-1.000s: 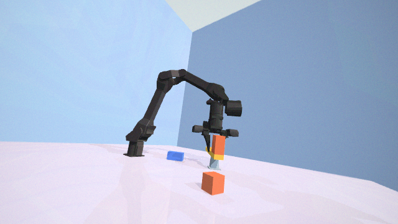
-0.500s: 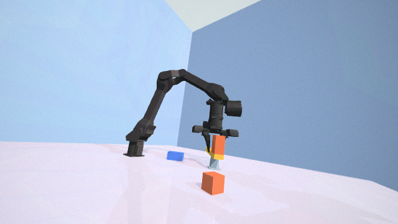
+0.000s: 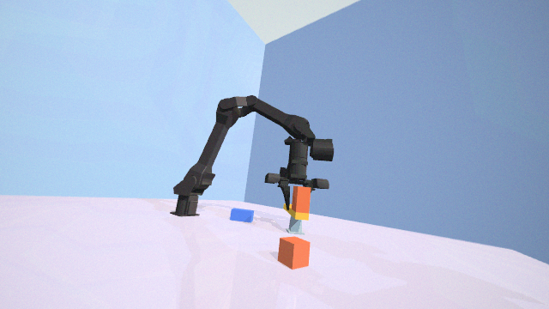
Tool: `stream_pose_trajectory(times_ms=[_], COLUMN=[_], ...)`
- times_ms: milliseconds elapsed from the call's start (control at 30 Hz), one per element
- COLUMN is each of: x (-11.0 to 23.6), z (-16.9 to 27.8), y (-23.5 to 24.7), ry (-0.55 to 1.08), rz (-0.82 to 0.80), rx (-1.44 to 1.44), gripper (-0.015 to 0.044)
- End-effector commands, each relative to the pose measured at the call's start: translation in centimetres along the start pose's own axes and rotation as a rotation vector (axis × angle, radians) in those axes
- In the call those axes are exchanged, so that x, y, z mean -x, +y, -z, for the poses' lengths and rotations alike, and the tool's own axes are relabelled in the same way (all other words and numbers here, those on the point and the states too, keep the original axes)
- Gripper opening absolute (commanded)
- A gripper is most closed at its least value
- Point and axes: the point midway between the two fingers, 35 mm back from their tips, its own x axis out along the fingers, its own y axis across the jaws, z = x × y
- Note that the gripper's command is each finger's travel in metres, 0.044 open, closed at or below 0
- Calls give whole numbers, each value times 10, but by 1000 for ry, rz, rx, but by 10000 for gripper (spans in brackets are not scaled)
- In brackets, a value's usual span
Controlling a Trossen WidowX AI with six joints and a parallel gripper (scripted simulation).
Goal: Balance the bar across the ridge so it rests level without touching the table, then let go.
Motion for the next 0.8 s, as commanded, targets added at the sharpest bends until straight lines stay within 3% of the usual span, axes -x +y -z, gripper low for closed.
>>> stream_pose_trajectory(times_ms=[0,767], x=[-3,-1], z=[-1,-1], y=[0,0], ry=[-2,-2], rz=[-1,-1], rx=[0,0], gripper=[0,0])
